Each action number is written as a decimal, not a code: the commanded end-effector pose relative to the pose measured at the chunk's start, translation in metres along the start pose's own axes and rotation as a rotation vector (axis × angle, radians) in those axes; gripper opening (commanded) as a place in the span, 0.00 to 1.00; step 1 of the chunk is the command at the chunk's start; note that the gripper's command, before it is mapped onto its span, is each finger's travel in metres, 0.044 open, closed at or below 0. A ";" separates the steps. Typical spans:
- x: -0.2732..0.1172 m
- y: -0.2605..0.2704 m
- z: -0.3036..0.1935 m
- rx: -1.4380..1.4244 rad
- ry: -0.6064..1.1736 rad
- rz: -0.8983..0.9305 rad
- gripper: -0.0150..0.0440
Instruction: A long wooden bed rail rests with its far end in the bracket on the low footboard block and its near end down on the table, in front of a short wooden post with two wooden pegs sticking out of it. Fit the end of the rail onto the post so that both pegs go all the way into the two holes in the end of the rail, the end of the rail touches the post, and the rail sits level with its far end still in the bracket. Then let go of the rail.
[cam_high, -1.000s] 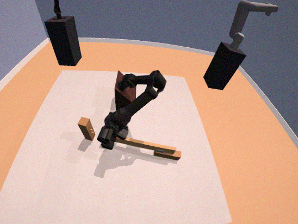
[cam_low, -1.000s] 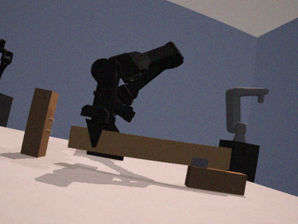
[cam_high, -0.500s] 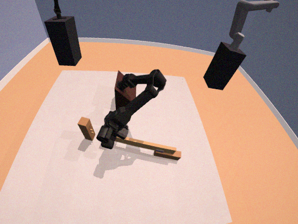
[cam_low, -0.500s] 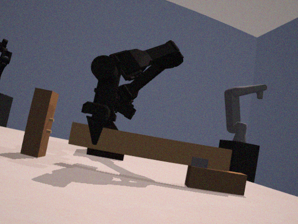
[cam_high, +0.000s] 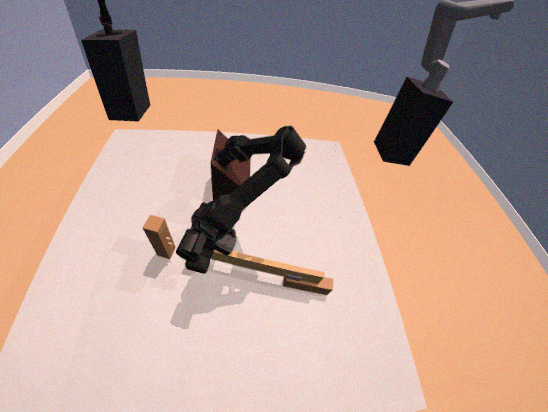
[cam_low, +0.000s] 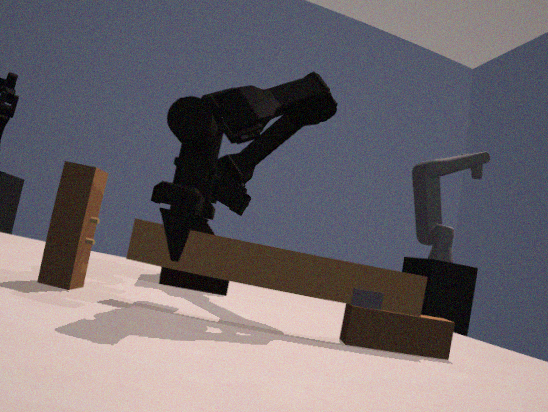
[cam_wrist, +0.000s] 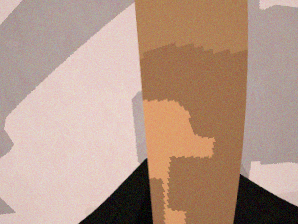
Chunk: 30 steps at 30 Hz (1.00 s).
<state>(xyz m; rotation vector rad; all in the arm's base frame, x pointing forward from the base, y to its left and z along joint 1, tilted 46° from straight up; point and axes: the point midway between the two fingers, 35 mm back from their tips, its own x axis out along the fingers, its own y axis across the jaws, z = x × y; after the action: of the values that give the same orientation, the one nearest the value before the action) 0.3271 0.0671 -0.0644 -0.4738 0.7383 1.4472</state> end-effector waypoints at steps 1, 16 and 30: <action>-0.002 -0.001 0.000 -0.001 -0.004 -0.006 0.25; 0.002 0.000 0.000 -0.001 -0.004 -0.006 0.25; 0.000 0.000 0.000 -0.001 -0.004 -0.006 0.25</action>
<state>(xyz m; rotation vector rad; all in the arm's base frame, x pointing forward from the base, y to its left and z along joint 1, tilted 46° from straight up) 0.3272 0.0675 -0.0648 -0.4743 0.7339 1.4437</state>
